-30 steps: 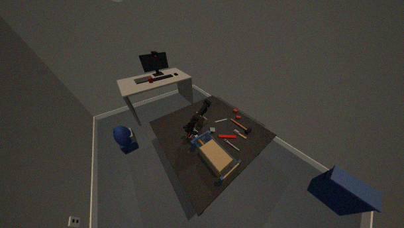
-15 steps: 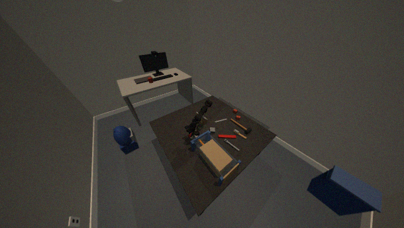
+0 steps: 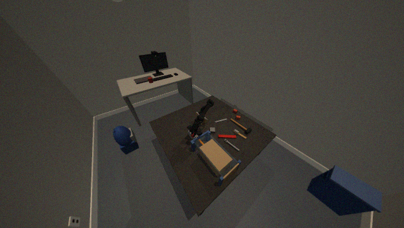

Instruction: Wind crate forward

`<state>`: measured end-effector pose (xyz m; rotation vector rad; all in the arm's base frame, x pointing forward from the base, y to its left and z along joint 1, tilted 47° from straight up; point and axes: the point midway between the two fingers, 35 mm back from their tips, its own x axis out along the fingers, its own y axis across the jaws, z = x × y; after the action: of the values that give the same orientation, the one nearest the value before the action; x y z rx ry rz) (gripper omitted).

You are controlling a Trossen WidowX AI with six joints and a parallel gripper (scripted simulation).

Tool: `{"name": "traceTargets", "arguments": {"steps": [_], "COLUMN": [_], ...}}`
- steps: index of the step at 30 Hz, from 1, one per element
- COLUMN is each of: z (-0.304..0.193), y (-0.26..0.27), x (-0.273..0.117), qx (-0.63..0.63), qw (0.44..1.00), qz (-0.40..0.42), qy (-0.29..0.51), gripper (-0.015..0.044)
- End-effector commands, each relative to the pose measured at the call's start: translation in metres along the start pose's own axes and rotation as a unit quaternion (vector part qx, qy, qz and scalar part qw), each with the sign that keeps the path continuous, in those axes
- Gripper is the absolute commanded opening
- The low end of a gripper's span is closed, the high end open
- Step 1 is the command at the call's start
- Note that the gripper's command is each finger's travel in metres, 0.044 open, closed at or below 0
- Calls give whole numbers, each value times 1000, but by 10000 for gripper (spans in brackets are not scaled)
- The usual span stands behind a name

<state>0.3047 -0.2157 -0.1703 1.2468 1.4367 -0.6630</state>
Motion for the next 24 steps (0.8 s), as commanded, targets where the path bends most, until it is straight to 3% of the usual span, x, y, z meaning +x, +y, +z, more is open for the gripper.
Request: {"name": "traceTargets", "arguments": {"steps": [1, 24], "z": [-15, -42], "y": [10, 23], "x": [-2, -16], "qx": [1, 1], "qw": [1000, 1000], "qz": [8, 8], "qy": [17, 18], "gripper": [0, 0]}}
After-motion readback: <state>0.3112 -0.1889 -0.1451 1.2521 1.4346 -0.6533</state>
